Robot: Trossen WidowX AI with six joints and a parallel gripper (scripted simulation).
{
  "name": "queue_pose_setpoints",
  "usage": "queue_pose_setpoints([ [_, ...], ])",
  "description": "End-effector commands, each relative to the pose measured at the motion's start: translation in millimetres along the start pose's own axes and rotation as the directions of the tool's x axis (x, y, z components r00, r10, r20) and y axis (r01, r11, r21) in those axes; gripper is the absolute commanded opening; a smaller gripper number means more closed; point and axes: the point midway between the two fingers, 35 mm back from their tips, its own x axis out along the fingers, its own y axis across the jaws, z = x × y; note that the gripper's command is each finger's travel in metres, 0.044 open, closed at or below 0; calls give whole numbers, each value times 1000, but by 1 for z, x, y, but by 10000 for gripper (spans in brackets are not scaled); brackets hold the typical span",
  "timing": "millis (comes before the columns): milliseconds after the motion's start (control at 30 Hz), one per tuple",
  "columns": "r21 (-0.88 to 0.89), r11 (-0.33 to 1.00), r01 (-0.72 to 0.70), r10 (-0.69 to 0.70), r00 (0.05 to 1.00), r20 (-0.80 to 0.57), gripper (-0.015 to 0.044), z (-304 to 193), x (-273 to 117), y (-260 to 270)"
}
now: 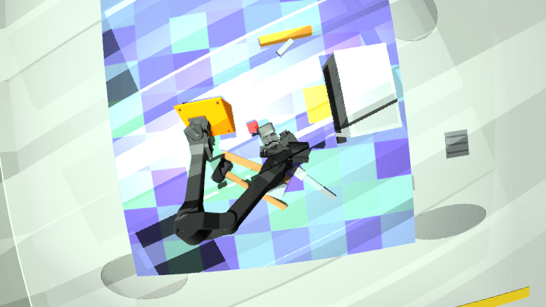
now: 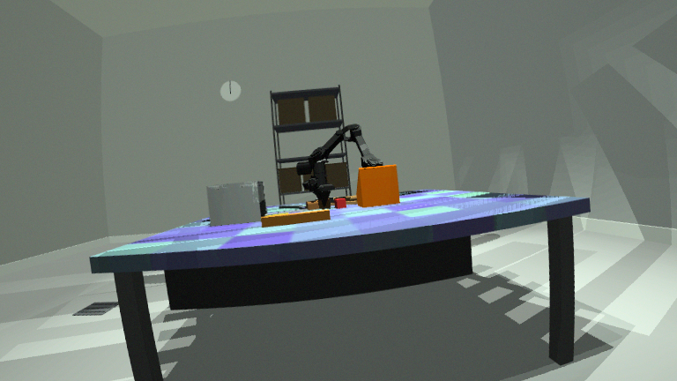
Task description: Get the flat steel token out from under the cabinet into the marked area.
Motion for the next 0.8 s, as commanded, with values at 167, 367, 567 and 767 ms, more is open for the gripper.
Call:
queue_pose_setpoints([
  [167, 5, 1000, 3, -3, 1000, 2, 0, 11, 0, -1],
  [367, 6, 1000, 3, -3, 1000, 2, 0, 19, 0, -2],
  [567, 6, 1000, 3, -3, 1000, 2, 0, 26, 0, -2],
  [767, 7, 1000, 3, -3, 1000, 3, 0, 34, 0, -2],
])
